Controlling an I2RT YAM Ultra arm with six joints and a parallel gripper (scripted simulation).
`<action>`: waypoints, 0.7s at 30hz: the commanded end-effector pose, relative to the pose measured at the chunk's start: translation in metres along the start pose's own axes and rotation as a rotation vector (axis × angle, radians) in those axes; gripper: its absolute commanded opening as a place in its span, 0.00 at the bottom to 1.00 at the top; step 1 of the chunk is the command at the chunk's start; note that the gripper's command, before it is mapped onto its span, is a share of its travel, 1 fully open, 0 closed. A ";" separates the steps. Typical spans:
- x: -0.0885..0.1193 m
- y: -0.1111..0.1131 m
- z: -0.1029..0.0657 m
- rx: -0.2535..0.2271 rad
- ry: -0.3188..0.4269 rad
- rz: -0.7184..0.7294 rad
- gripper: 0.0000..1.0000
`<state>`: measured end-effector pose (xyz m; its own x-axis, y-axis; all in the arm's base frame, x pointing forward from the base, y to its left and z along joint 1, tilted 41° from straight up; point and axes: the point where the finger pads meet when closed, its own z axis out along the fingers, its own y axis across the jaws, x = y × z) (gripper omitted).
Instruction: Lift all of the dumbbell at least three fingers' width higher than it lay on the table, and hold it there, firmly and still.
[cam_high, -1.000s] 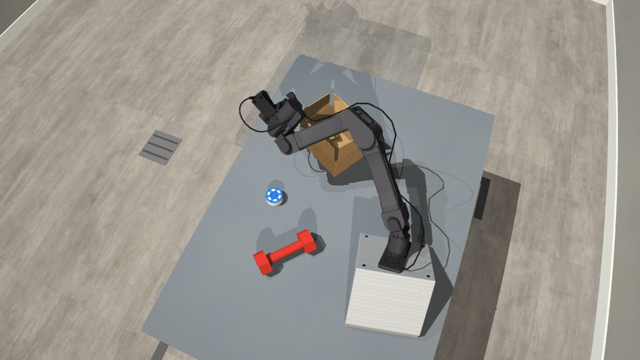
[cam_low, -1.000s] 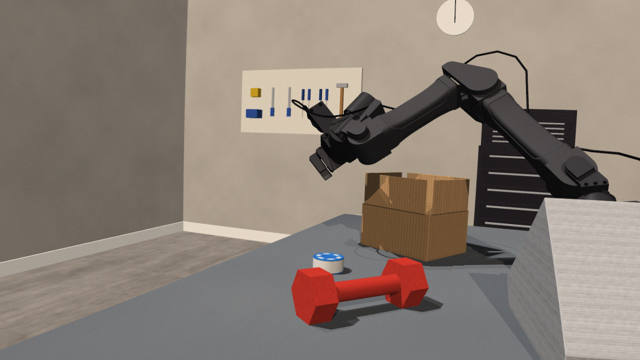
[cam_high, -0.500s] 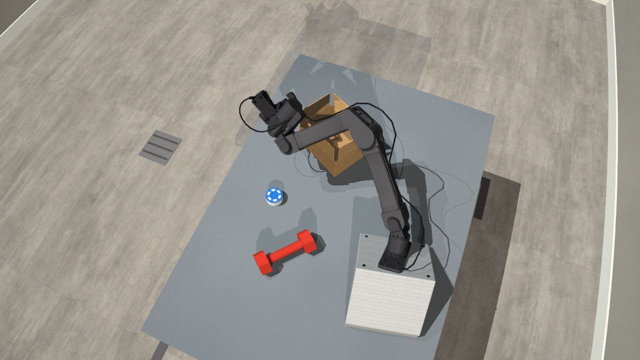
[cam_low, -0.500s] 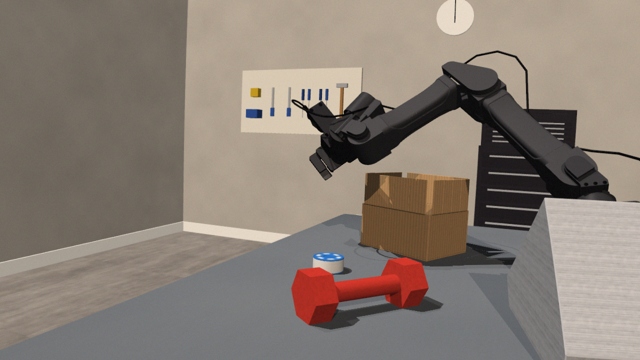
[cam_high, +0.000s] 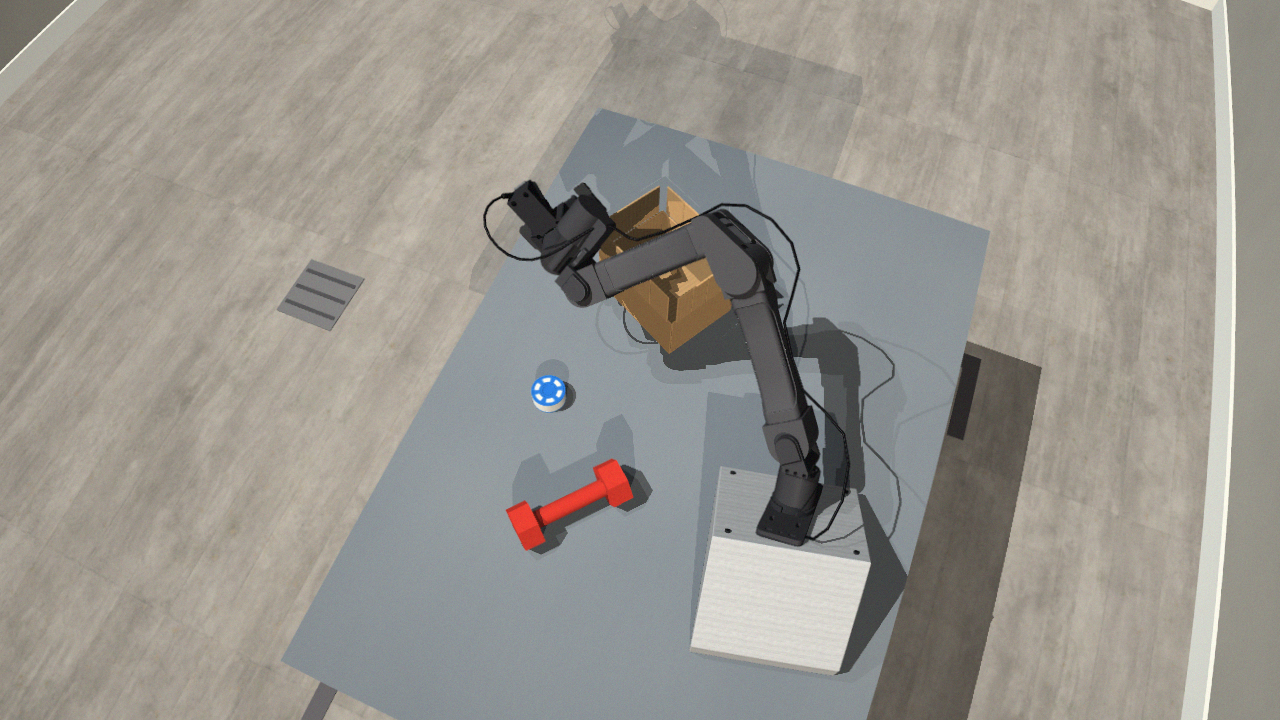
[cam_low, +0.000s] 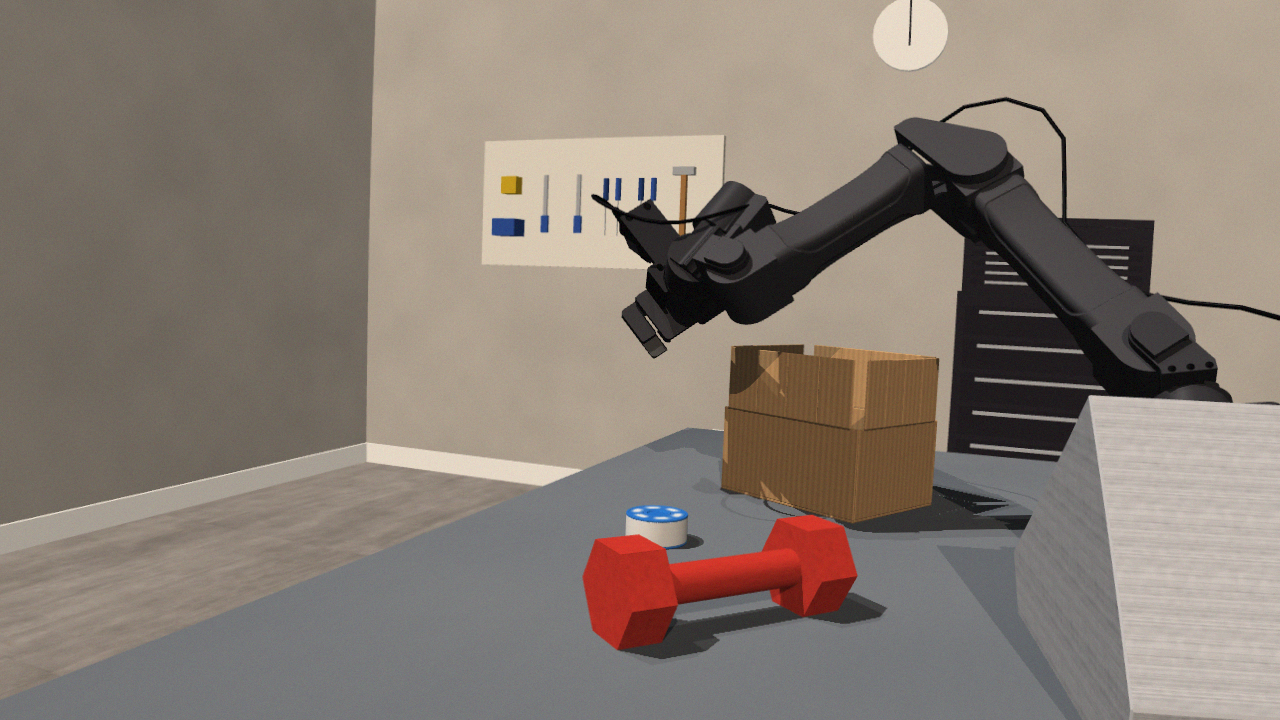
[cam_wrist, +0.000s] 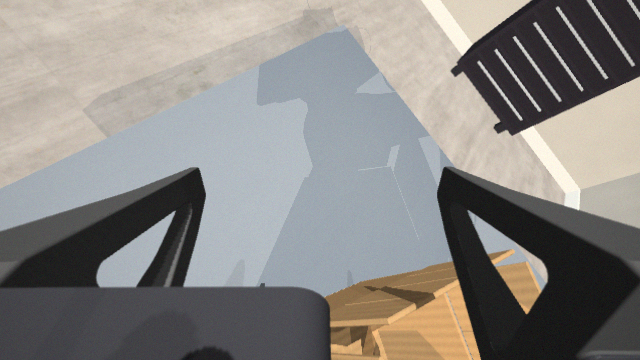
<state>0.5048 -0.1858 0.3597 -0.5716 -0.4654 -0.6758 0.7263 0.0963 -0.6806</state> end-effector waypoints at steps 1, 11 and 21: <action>-0.038 -0.025 -0.013 -0.060 -0.117 0.121 1.00; -0.063 -0.044 -0.027 -0.192 -0.229 0.242 1.00; -0.077 -0.059 -0.044 -0.321 -0.299 0.346 1.00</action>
<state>0.4846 -0.1404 0.4319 -0.2319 -0.5749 -0.7846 0.7266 0.4339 -0.5327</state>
